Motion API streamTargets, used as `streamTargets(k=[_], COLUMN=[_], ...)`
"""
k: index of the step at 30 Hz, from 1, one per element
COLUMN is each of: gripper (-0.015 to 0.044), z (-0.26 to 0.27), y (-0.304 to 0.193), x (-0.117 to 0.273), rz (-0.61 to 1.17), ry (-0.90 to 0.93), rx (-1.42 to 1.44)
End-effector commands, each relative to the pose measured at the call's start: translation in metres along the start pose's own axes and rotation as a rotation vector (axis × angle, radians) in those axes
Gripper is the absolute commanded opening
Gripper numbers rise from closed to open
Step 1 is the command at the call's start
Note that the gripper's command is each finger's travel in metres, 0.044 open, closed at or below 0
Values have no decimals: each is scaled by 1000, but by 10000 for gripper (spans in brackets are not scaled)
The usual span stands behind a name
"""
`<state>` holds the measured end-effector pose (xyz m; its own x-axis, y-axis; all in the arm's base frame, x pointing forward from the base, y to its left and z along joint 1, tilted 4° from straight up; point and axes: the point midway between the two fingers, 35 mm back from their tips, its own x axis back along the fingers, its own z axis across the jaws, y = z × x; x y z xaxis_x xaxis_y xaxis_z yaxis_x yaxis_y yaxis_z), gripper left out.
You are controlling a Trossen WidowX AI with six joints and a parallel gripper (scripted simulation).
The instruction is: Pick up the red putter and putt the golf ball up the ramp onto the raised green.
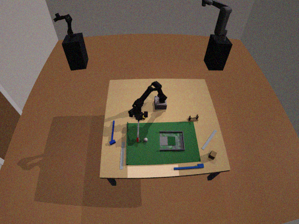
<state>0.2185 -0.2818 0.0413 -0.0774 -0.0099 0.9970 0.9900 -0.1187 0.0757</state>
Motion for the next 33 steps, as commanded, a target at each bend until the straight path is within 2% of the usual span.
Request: streamTargets(k=[1, 9, 20, 27, 33], gripper=[0, 0, 0, 0, 0], z=[-5, 6, 132, 133, 133], y=[1, 2, 0, 0, 1], x=[1, 0, 0, 5, 38], rz=[-3, 0, -4, -4, -4], ry=[-7, 0, 7, 7, 6], rx=[4, 3, 3, 3, 3])
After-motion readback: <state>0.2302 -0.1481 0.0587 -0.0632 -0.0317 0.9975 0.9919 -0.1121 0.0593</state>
